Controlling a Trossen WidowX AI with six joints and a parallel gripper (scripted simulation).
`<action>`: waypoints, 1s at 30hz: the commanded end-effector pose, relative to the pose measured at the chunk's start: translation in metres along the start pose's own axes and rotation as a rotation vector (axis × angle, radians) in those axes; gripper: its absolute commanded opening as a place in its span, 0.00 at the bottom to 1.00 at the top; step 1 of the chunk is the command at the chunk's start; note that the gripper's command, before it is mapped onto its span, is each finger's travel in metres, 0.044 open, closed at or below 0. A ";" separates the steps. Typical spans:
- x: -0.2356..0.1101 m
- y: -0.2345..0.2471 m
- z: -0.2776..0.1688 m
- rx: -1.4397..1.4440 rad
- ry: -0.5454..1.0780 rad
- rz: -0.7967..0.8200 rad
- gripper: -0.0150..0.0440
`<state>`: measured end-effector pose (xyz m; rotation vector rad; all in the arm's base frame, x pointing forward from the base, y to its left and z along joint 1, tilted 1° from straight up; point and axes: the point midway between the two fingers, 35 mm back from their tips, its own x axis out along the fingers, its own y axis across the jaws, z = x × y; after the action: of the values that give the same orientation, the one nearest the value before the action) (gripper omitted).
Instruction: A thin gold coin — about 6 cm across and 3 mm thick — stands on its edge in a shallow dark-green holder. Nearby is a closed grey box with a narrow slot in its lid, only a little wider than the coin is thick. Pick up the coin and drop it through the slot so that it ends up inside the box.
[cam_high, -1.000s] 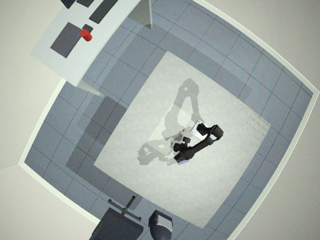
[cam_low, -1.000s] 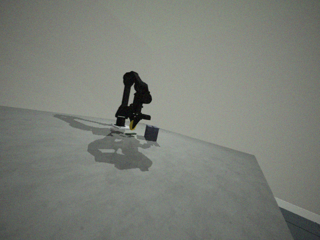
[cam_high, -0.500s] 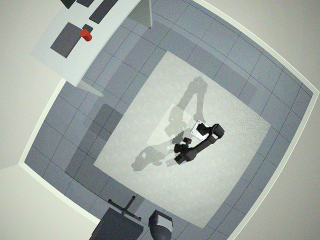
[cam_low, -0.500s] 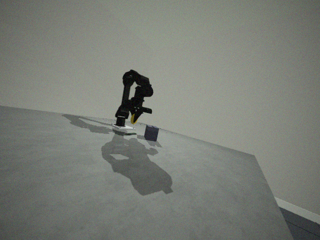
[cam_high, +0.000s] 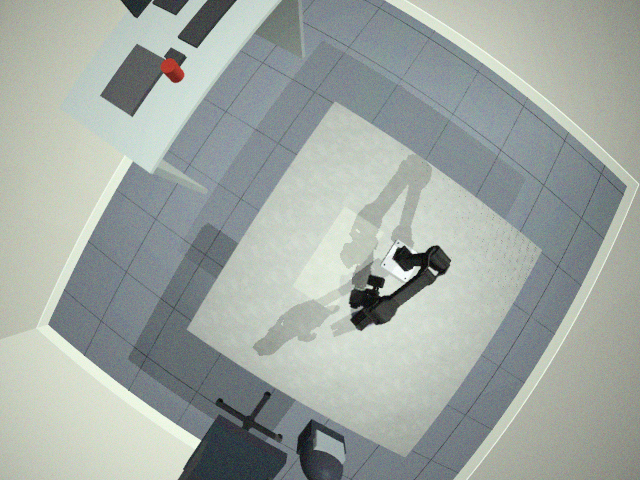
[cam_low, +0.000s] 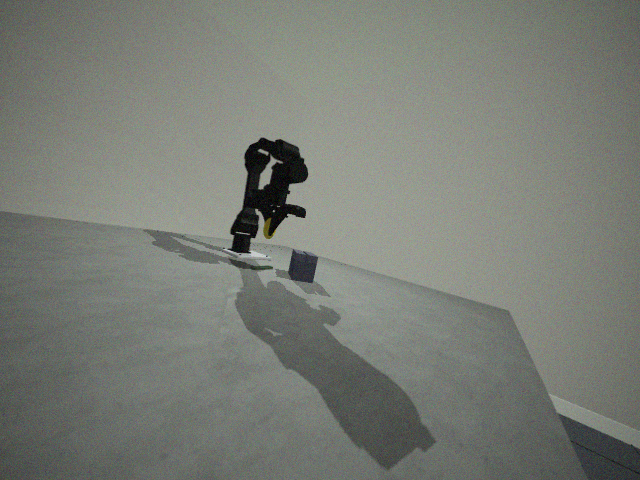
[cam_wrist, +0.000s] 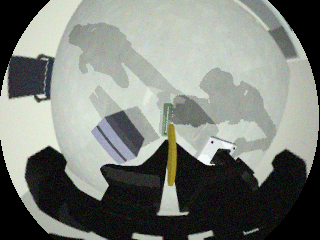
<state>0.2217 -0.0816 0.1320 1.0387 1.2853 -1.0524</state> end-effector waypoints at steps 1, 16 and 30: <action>-0.002 0.001 0.001 -0.090 0.001 0.006 0.25; -0.003 0.004 0.007 -0.574 -0.001 0.006 0.25; -0.004 0.020 0.005 -0.591 -0.005 0.008 0.25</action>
<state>0.2361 -0.0843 0.1364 0.5834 1.4633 -0.6022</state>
